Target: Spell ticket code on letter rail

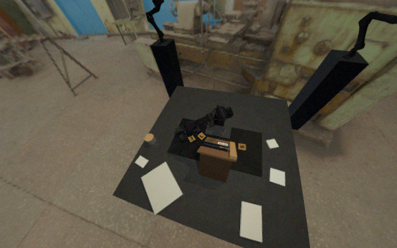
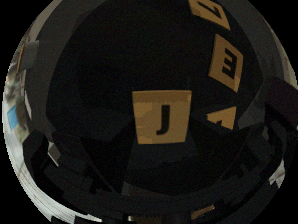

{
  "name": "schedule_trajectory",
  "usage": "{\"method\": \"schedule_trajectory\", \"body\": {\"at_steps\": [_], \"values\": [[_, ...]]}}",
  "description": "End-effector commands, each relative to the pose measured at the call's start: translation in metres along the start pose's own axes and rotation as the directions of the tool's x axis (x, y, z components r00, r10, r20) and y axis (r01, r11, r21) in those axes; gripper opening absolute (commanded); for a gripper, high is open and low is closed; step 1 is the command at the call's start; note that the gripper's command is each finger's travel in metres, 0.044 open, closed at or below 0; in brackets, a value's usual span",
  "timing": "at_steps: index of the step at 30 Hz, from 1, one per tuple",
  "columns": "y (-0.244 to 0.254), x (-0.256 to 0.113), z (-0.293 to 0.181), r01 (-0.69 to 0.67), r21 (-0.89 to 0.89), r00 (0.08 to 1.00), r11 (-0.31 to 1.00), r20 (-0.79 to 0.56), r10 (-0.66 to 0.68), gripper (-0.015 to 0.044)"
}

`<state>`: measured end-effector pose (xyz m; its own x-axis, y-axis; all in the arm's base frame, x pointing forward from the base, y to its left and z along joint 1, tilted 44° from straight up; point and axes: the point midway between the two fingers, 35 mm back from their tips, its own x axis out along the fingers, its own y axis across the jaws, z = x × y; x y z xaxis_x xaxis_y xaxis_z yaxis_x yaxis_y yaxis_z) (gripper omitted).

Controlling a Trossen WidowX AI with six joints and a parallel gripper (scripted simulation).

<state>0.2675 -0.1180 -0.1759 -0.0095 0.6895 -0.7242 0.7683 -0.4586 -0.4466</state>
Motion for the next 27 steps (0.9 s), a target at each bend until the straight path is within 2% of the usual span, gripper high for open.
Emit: {"method": "schedule_trajectory", "body": {"at_steps": [1,27], "values": [[0.0002,-0.0033,-0.0002,-0.004,-0.006,1.000,1.000,0.004,0.004,0.0000],[-0.0014,-0.0090,0.0011,-0.004,-0.006,1.000,1.000,0.004,0.004,0.0000]]}}
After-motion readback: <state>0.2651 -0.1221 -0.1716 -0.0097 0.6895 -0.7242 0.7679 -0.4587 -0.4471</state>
